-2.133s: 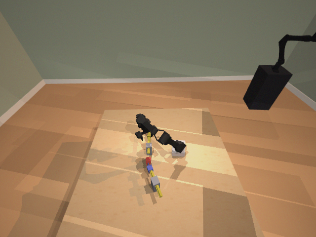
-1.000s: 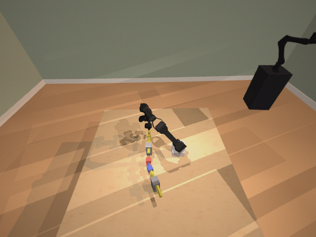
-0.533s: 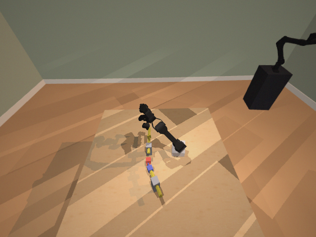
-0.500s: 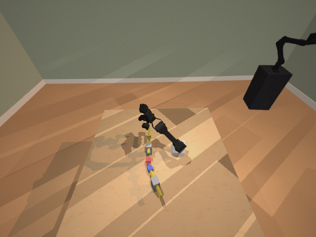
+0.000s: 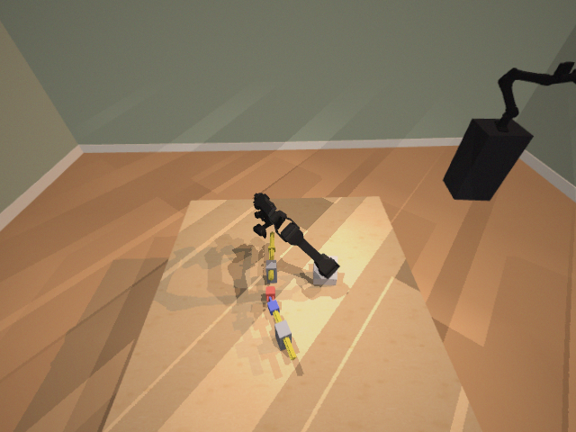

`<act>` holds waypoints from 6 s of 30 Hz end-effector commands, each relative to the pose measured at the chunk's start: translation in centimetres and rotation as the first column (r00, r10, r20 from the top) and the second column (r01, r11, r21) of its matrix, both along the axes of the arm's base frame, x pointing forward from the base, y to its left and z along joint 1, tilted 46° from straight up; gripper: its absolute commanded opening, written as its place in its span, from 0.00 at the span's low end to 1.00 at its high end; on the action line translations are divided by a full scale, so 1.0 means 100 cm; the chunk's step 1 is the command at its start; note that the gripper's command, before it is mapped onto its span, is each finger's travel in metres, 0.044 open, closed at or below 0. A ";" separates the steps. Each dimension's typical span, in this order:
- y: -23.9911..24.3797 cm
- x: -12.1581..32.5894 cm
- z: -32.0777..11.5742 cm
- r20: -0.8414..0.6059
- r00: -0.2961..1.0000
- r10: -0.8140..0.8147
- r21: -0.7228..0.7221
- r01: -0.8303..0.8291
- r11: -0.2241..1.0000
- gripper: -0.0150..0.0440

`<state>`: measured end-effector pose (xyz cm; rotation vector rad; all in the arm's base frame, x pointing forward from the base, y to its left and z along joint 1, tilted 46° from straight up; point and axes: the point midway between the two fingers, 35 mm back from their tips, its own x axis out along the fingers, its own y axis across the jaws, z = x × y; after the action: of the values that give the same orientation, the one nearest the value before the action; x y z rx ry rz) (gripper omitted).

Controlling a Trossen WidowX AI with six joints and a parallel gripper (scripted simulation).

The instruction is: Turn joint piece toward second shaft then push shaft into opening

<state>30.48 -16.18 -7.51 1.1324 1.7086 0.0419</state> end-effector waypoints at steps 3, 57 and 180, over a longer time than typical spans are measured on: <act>0.010 -0.002 -0.009 -0.167 0.972 -0.163 -0.008 0.164 0.986 1.00; 0.047 -0.003 -0.045 -0.477 0.738 -0.478 -0.136 0.475 0.869 0.56; 0.106 -0.013 0.012 -0.469 0.736 -0.488 -0.125 0.491 0.862 0.37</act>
<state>29.20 -5.54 -6.25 1.6748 1.7691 -0.6231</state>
